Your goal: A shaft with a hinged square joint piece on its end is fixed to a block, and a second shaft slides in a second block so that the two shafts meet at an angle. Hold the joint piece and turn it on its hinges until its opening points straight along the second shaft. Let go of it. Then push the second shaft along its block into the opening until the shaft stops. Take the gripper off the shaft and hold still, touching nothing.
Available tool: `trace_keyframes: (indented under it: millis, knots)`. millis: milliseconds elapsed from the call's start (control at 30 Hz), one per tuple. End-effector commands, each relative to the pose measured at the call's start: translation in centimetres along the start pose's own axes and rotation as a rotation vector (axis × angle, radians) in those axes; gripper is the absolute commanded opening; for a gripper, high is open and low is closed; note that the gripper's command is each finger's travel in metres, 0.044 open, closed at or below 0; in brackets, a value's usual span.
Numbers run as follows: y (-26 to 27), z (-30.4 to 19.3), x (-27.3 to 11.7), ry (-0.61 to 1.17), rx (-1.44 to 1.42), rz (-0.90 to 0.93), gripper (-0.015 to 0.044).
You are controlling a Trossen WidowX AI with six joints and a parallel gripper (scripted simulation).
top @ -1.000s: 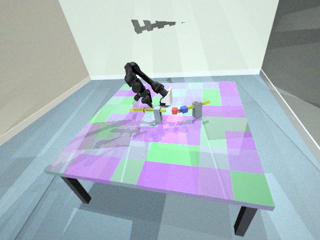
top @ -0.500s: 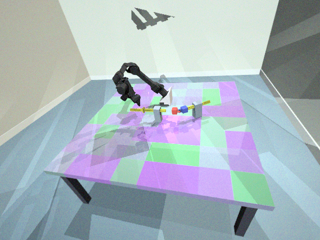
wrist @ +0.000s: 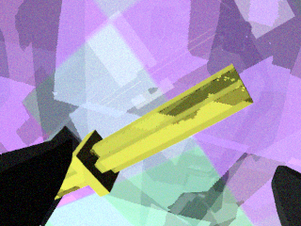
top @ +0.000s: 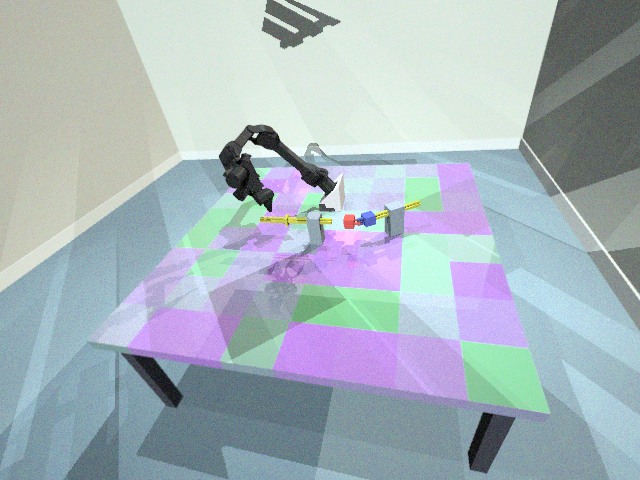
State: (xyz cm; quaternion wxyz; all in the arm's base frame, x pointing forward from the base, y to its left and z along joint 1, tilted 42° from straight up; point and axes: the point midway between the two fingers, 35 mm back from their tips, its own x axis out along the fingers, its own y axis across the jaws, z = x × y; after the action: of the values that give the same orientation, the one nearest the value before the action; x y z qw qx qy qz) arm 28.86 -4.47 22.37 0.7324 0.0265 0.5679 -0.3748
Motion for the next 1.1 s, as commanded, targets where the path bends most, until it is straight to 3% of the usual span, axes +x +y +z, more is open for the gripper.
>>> trace_keyframes:
  millis: [0,700,1067]
  knots:
    - [-0.2,0.1,0.9,-0.026,0.117,-0.015,0.044]
    - [-0.7,0.3,5.7,-0.185,0.815,-0.026,0.044]
    - [-0.7,0.3,6.1,-0.191,0.837,-0.025,0.044]
